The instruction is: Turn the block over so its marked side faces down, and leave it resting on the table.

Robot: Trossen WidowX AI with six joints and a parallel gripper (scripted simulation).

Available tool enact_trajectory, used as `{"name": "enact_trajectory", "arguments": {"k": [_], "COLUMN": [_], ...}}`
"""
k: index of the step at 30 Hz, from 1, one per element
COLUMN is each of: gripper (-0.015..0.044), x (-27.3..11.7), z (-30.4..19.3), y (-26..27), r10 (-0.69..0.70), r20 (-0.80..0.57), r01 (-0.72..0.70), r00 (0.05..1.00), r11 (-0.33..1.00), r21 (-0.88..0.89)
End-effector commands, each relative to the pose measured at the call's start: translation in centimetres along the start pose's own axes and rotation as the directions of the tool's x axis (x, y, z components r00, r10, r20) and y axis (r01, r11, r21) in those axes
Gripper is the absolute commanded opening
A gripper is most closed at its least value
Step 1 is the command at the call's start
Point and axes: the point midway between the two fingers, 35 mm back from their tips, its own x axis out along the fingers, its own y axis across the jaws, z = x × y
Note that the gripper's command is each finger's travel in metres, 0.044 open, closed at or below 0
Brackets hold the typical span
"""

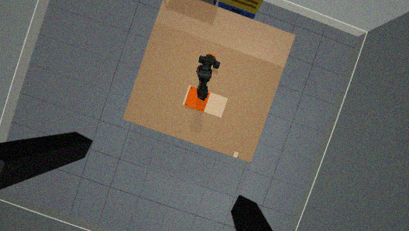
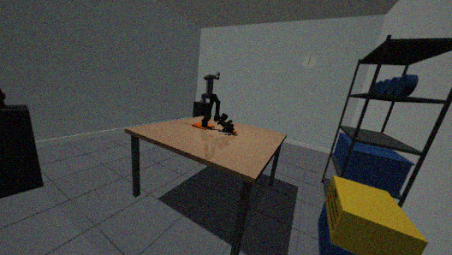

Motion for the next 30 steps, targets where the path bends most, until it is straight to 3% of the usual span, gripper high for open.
{"name": "enact_trajectory", "arguments": {"k": [1,6,23,30], "gripper": [0.0000,0.0000,0.0440,0.0440], "x": [-0.05,-0.05,-0.05,-0.05], "z": [0.07,0.07,0.07,0.07], "y": [-0.05,-0.05,-0.05,-0.05], "r10": [-0.003,-0.003,-0.003,-0.003], "r20": [0.006,0.006,0.006,0.006], "r01": [0.003,0.003,0.003,0.003], "r00": [1.000,1.000,1.000,1.000], "r11": [1.000,1.000,1.000,1.000], "r21": [-0.006,-0.006,-0.006,-0.006]}}
